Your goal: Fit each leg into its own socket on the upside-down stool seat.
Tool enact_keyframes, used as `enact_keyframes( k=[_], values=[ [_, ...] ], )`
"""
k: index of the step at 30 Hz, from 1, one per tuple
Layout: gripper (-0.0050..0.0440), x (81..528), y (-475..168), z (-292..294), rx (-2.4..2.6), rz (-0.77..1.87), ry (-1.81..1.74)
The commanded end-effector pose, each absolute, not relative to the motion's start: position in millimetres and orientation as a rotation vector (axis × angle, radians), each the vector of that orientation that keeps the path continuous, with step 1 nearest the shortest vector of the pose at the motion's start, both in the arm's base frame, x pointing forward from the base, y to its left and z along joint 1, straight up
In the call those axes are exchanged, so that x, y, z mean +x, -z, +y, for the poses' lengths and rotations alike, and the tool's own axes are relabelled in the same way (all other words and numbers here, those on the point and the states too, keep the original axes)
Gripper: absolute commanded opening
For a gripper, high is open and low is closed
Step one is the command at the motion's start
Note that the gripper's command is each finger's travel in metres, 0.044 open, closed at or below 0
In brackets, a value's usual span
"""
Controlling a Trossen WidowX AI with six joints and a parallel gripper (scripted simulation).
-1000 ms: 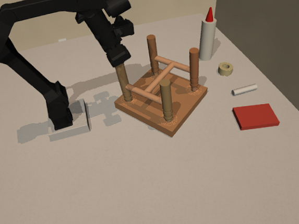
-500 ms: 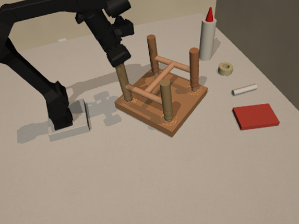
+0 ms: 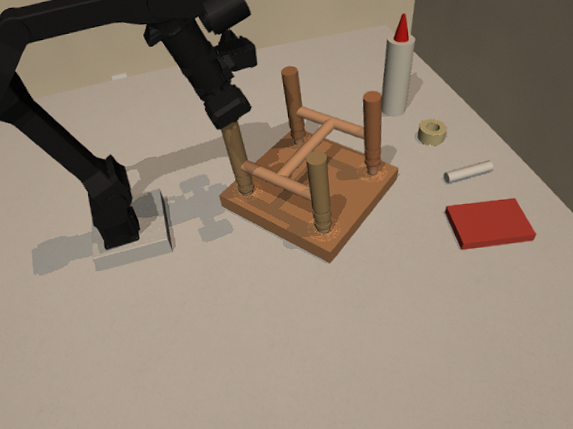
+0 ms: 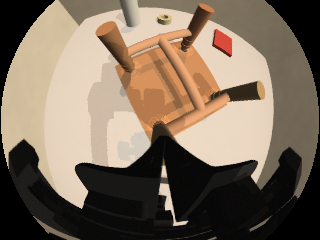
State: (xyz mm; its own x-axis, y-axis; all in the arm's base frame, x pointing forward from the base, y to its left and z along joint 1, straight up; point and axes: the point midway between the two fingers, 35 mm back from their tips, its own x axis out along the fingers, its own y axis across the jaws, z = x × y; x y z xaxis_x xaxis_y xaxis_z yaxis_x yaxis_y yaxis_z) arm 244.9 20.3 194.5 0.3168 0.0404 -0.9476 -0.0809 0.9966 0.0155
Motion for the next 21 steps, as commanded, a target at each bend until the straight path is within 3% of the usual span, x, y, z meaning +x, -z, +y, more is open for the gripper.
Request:
enact_keyframes(
  k=[1,21],
  values=[
    [0.0,243.9,-171.2,18.1,-0.047,1.316,-0.068],
    [0.0,243.9,-169.4,18.2,-0.047,1.316,-0.068]
  ],
)
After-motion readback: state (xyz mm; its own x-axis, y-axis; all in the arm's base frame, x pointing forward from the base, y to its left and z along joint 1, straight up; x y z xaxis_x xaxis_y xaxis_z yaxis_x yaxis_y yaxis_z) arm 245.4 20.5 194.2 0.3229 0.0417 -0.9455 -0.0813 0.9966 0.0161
